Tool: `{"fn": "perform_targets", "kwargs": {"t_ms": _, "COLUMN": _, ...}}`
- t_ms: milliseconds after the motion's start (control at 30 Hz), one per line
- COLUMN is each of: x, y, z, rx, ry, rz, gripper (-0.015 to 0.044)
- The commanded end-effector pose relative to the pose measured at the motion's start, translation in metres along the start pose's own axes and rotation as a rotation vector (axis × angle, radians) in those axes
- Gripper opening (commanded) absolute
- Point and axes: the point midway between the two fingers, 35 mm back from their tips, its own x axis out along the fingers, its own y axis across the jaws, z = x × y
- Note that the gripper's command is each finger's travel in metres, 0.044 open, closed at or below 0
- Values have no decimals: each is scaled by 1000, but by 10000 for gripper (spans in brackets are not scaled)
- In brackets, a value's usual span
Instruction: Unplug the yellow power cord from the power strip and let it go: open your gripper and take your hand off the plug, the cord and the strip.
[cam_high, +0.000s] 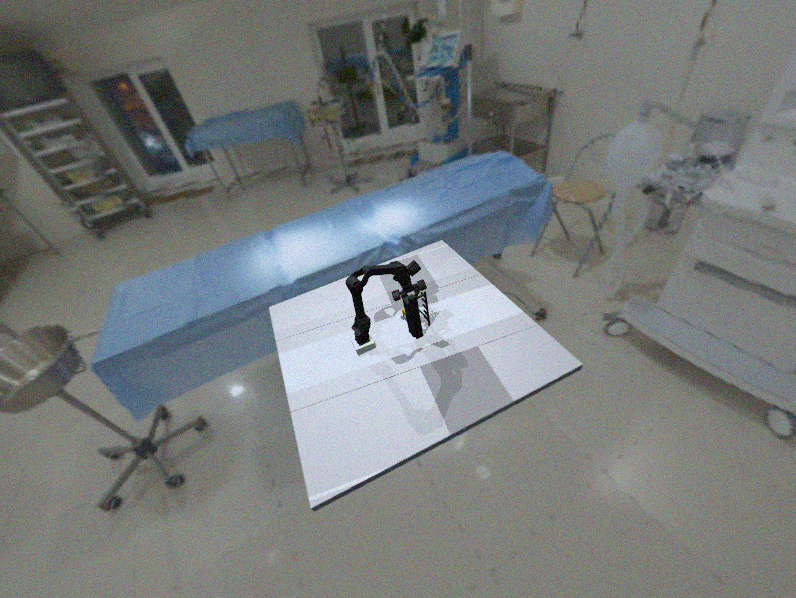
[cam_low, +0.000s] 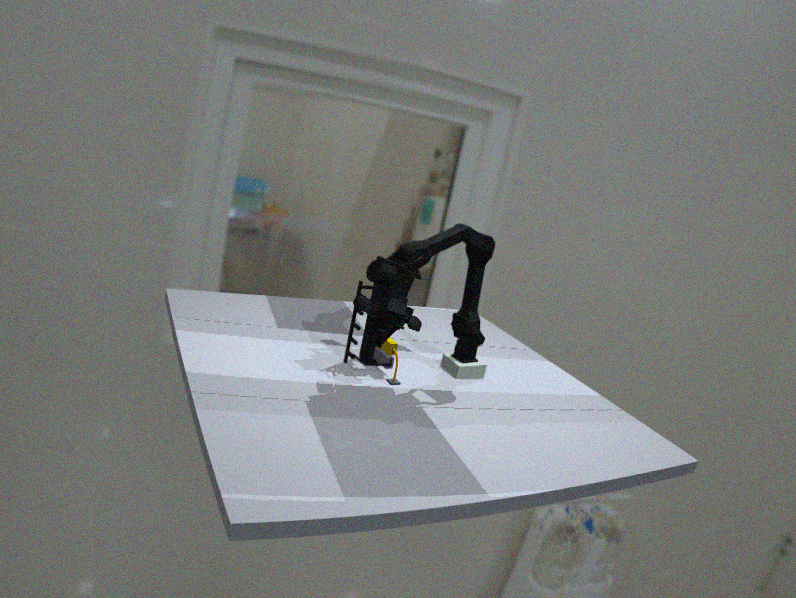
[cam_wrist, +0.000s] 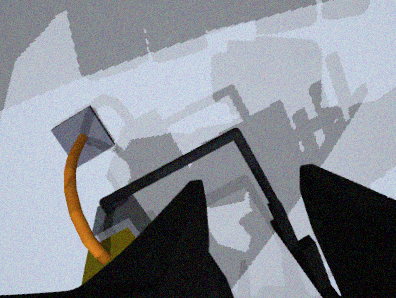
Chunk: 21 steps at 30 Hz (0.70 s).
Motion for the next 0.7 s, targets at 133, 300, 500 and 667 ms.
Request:
{"fn": "perform_targets", "kwargs": {"t_ms": 133, "x": -3, "y": 65, "z": -9, "rx": -309, "ry": 20, "rz": 222, "gripper": 160}}
{"fn": "perform_targets", "kwargs": {"t_ms": 300, "x": -3, "y": 63, "z": -9, "rx": -309, "ry": 20, "rz": 222, "gripper": 160}}
{"fn": "perform_targets", "kwargs": {"t_ms": 500, "x": -3, "y": 61, "z": -14, "rx": -309, "ry": 20, "rz": 222, "gripper": 160}}
{"fn": "perform_targets", "kwargs": {"t_ms": 667, "x": -3, "y": 59, "z": -22, "rx": -309, "ry": 21, "rz": 222, "gripper": 160}}
